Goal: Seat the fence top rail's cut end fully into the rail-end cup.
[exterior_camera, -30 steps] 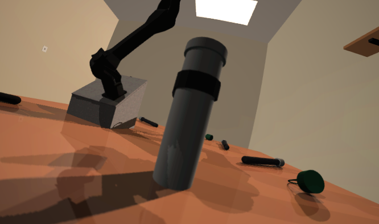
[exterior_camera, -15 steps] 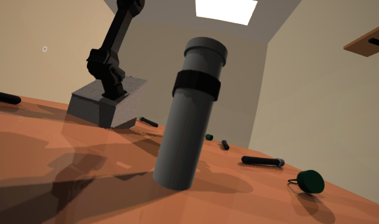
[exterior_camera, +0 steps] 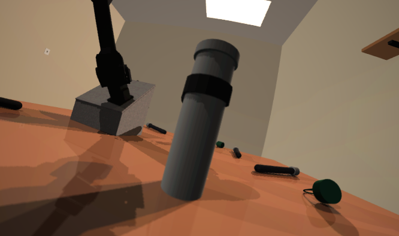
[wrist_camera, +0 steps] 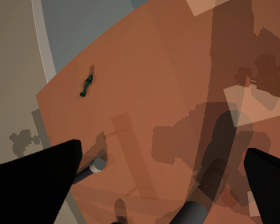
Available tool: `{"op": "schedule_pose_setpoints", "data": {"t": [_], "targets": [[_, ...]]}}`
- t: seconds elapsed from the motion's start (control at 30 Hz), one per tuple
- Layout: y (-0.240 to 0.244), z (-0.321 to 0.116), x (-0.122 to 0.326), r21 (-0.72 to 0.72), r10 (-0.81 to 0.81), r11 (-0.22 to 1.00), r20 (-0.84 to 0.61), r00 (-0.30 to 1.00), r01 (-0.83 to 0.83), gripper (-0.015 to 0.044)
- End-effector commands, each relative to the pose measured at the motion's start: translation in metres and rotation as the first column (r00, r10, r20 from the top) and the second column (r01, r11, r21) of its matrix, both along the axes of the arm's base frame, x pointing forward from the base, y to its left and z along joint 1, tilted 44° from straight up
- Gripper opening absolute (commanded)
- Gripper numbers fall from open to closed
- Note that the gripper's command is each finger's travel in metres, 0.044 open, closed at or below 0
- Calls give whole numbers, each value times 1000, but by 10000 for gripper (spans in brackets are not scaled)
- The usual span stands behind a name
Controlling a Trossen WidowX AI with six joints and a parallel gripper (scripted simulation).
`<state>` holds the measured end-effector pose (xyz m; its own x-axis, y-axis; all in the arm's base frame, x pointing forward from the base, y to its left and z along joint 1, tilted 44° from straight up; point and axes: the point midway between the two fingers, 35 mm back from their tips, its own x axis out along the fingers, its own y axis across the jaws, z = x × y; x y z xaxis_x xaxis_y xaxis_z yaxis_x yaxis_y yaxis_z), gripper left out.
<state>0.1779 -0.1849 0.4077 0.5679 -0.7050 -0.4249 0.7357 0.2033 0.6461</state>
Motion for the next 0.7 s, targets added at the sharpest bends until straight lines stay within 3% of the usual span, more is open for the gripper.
{"op": "schedule_pose_setpoints", "data": {"t": [0.0,0.2,0.4,0.67], "targets": [[12,-17,35,-15,123,992,-95,988,-125,440],[55,-52,98,-34,343,930,-272,899,-365,440],[120,-91,145,-46,513,804,-450,731,-592,440],[219,-167,174,5,576,626,-677,458,-780,440]]}}
